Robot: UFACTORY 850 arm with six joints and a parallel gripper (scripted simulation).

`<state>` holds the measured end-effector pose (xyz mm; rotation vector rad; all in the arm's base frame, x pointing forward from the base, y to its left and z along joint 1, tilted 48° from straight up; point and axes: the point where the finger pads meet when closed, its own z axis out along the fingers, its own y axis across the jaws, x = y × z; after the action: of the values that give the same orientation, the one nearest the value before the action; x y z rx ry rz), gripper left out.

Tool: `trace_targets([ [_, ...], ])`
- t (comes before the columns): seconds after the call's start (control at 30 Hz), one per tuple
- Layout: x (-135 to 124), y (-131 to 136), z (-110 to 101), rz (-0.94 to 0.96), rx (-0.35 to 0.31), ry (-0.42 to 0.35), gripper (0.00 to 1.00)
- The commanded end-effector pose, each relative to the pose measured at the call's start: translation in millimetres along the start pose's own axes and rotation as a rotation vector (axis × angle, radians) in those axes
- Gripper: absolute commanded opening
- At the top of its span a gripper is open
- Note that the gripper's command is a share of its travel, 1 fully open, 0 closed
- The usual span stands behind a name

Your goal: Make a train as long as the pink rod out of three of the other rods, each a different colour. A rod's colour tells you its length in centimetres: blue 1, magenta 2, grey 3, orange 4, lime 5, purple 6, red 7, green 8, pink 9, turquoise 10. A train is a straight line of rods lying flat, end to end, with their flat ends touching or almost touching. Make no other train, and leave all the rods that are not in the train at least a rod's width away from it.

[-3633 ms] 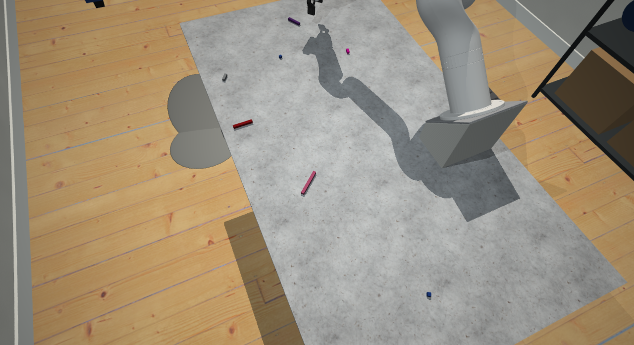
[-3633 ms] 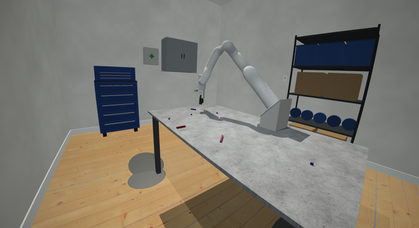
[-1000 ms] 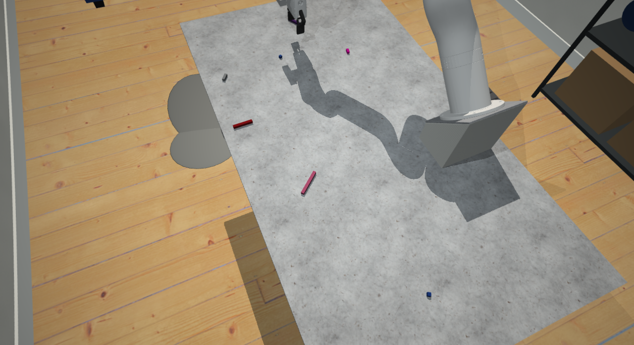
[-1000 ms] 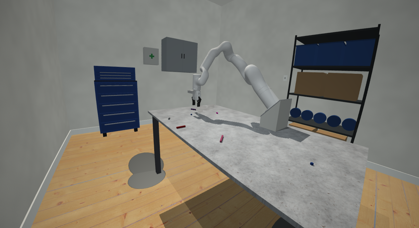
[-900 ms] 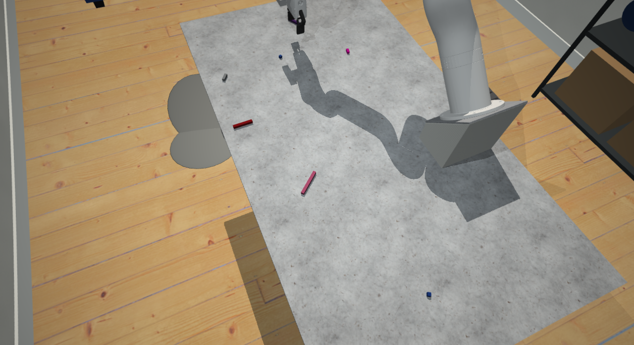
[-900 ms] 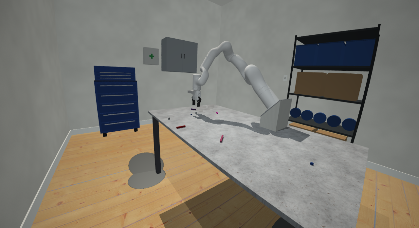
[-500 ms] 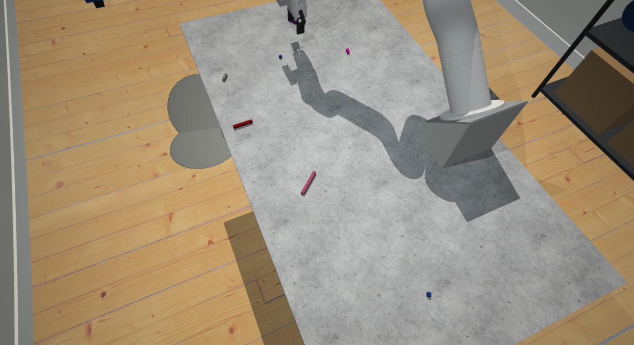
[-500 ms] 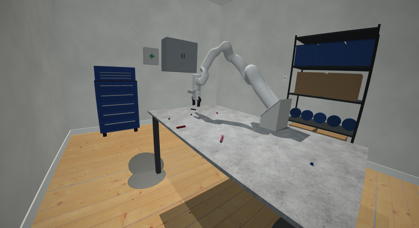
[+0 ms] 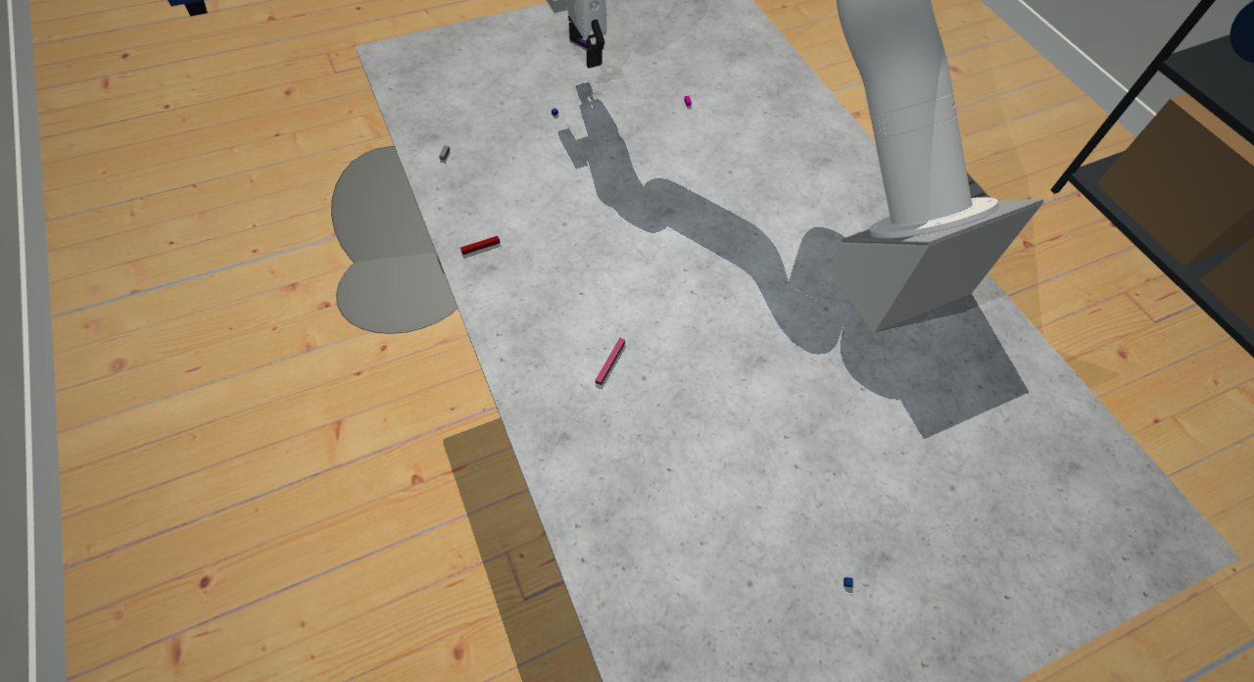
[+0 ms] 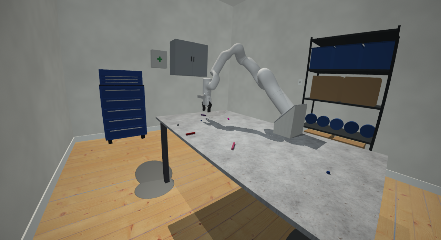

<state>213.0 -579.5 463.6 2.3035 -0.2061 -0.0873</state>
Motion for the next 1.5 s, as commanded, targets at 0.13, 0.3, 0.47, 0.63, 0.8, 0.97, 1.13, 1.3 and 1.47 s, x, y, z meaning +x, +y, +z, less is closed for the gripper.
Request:
trace_targets([
  [0.13,0.3,0.7,-0.6,0.001,-0.001,0.001,1.00],
  [0.3,0.3,0.7,-0.6,0.001,-0.001,0.001,1.00],
  [0.47,0.3,0.7,-0.6,0.001,-0.001,0.001,1.00],
  [0.63,0.3,0.7,-0.6,0.001,-0.001,0.001,1.00],
  [0.8,0.3,0.7,-0.6,0.001,-0.001,0.001,1.00],
  [0.97,0.3,0.7,-0.6,0.001,-0.001,0.001,1.00],
  [1.13,0.3,0.7,-0.6,0.001,-0.001,0.001,1.00],
  [1.3,0.3,0.7,-0.6,0.001,-0.001,0.001,1.00],
  [1.47,46.1,4.3,2.9,0.001,-0.001,0.001,1.00],
])
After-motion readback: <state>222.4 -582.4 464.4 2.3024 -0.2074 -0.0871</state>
